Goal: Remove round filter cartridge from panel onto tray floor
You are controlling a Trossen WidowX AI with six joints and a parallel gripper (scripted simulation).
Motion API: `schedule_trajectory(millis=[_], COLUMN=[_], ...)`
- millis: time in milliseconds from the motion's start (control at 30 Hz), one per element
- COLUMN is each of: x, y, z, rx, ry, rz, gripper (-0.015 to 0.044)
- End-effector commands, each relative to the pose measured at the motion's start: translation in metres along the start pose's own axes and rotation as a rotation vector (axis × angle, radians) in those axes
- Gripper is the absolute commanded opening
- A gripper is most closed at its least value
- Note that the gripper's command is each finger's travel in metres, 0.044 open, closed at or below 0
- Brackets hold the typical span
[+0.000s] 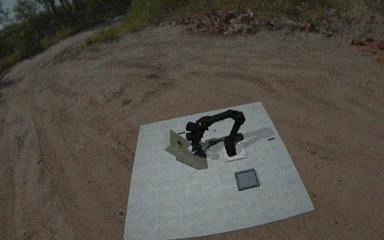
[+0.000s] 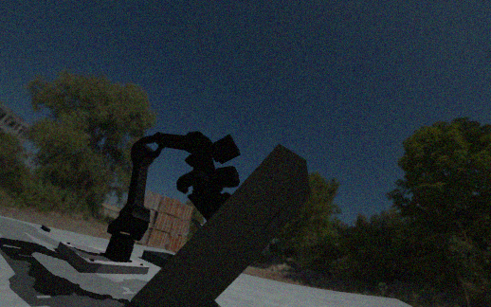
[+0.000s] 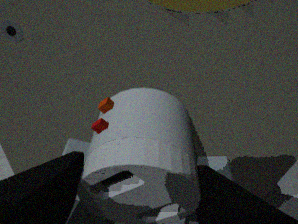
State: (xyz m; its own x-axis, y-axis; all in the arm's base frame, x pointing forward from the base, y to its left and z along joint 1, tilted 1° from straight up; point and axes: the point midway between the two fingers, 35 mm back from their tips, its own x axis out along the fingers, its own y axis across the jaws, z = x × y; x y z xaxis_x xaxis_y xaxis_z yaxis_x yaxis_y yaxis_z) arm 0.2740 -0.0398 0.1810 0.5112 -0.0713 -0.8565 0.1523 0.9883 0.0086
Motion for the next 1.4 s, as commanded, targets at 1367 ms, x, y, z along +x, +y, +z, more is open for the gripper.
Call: schedule_trajectory(millis=[1367], x=[-0.097], y=[0.013], z=[0.031], rx=[0.001], ry=[0.008], rz=[0.000], gripper=[0.0000])
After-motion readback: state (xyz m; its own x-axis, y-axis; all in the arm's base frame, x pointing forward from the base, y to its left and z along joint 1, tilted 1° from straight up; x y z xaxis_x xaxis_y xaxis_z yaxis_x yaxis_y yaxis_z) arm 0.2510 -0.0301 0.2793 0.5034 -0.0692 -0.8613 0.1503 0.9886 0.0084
